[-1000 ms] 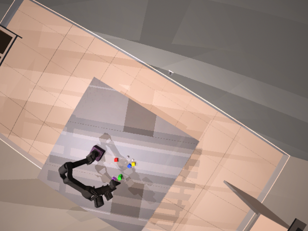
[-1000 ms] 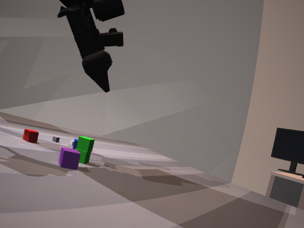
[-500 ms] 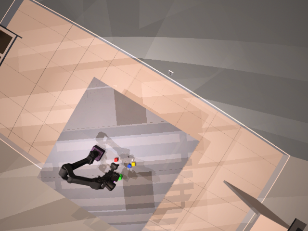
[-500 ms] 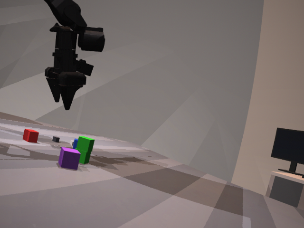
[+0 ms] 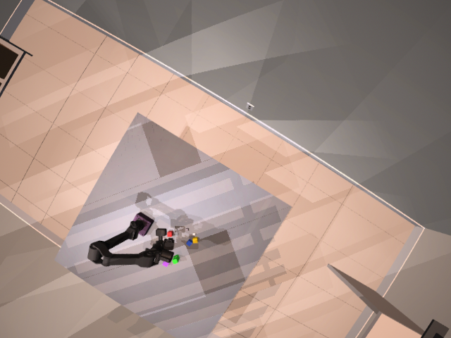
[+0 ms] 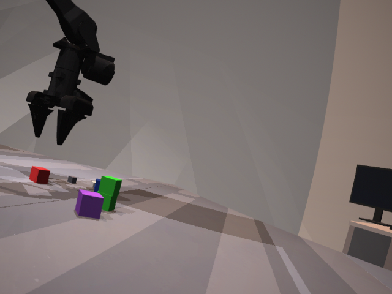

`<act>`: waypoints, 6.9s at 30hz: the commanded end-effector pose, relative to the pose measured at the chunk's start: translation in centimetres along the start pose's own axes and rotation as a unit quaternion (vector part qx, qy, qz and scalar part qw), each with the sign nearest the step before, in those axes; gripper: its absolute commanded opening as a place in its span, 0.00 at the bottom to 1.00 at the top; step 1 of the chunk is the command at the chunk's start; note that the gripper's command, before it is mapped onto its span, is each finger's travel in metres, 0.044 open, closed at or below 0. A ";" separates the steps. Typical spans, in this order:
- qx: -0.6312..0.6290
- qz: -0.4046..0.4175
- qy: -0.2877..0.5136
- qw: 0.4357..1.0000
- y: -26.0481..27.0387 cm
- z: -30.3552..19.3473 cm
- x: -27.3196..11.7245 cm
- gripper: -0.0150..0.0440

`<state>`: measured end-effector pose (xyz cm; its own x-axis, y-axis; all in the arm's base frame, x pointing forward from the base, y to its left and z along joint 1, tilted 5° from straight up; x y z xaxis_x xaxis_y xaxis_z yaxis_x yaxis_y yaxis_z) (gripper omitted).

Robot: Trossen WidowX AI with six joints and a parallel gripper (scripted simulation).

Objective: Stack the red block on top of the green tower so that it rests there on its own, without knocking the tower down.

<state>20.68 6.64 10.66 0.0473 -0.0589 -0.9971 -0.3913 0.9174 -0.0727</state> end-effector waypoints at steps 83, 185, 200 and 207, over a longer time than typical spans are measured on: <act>-0.008 -0.004 0.006 1.000 0.1 0.0 7.1 0.25; -0.008 -0.013 0.002 1.000 -16.2 8.5 1.9 0.25; -0.008 -0.013 0.002 1.000 -16.2 8.5 2.0 0.25; -0.008 -0.013 0.002 1.000 -16.2 8.5 1.9 0.25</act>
<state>34.88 -4.98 10.07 0.0523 -0.0847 -0.9950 -0.4011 0.9107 -0.0986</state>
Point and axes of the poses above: the point midway between the two fingers, 35 mm back from their tips, its own x axis out along the fingers, its own y axis across the jaws, z = x × y, the point moved 3 cm from there along -x, back along the fingers, and after that the axes turned 15 degrees about x, right-handed, at the moved point
